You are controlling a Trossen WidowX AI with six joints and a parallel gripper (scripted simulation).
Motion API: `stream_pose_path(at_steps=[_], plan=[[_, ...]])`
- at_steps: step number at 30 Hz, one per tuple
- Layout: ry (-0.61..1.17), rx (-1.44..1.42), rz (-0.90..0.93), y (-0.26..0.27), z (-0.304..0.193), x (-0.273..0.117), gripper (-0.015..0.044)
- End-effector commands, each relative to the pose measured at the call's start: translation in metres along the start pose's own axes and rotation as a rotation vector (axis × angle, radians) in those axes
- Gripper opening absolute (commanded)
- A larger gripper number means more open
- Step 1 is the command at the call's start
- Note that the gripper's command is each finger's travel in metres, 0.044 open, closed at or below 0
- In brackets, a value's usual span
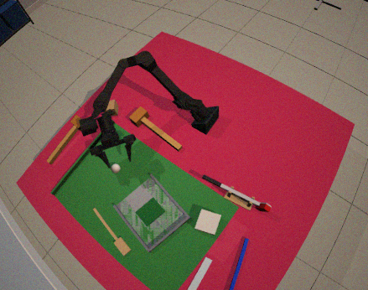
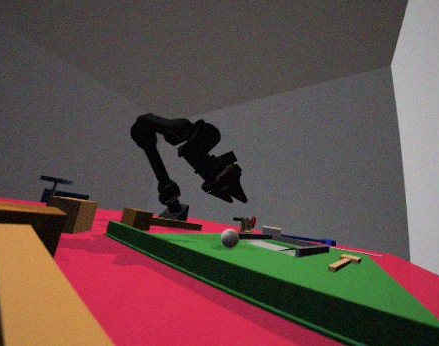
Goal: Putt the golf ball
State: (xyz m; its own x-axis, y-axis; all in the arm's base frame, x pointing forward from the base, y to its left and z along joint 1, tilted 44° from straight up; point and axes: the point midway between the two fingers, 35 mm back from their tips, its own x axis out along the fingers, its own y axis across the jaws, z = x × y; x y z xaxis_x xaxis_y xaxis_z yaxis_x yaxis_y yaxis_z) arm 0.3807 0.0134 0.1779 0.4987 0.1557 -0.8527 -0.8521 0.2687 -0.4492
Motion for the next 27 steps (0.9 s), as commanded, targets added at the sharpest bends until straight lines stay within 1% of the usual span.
stream_pose_path(at_steps=[1,6,11,14,19,21,27], plan=[[0.042,-0.049,0.150,0.042,0.038,0.044,0.0440],[0.150,-0.139,0.320,0.111,0.078,0.090,0.0440],[0.301,-0.270,0.435,0.191,0.105,0.121,0.0440],[0.403,-0.367,0.469,0.240,0.112,0.132,0.0440],[0.577,-0.561,0.455,0.313,0.111,0.143,0.0440],[0.620,-0.619,0.444,0.329,0.108,0.145,0.0440],[0.626,-0.627,0.442,0.329,0.107,0.148,0.0440]])
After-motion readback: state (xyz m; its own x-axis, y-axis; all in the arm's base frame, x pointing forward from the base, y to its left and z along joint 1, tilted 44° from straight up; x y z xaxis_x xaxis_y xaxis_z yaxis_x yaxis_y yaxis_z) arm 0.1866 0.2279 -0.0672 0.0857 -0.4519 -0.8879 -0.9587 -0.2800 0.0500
